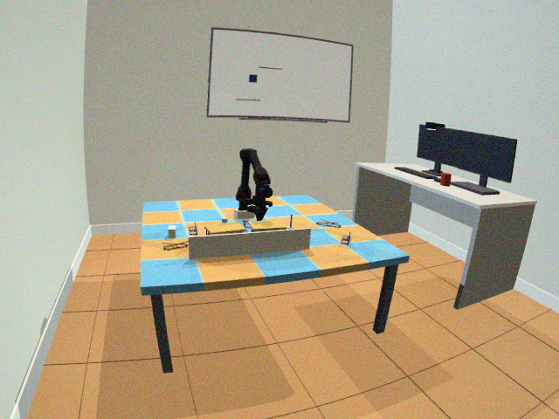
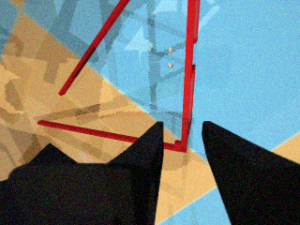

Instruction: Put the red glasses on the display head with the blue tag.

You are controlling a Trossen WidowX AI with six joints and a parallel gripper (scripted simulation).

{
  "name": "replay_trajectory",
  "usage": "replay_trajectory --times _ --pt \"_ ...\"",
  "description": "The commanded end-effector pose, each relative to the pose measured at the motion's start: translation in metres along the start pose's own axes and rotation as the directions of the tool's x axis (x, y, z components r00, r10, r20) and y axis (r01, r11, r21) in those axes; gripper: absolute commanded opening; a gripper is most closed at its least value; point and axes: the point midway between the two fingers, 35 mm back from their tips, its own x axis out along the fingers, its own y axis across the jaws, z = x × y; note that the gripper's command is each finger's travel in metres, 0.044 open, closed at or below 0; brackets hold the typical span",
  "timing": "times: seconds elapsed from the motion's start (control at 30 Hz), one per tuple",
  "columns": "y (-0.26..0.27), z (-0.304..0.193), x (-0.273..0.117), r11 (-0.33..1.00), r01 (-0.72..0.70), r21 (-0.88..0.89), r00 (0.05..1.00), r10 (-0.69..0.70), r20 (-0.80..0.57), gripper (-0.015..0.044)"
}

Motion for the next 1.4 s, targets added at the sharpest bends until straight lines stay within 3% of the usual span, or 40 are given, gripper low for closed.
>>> replay_trajectory --times 0.0,1.03,1.37 --pt "-0.003 0.001 0.01 1.0 0.01 0.004 1.0 -0.01 0.005 0.012" --pt "-0.004 0.003 0.041 1.0 0.01 0.004 1.0 -0.011 0.006 0.012" --pt "-0.005 0.003 0.04 1.0 0.006 0.004 1.0 -0.006 0.007 0.0034"
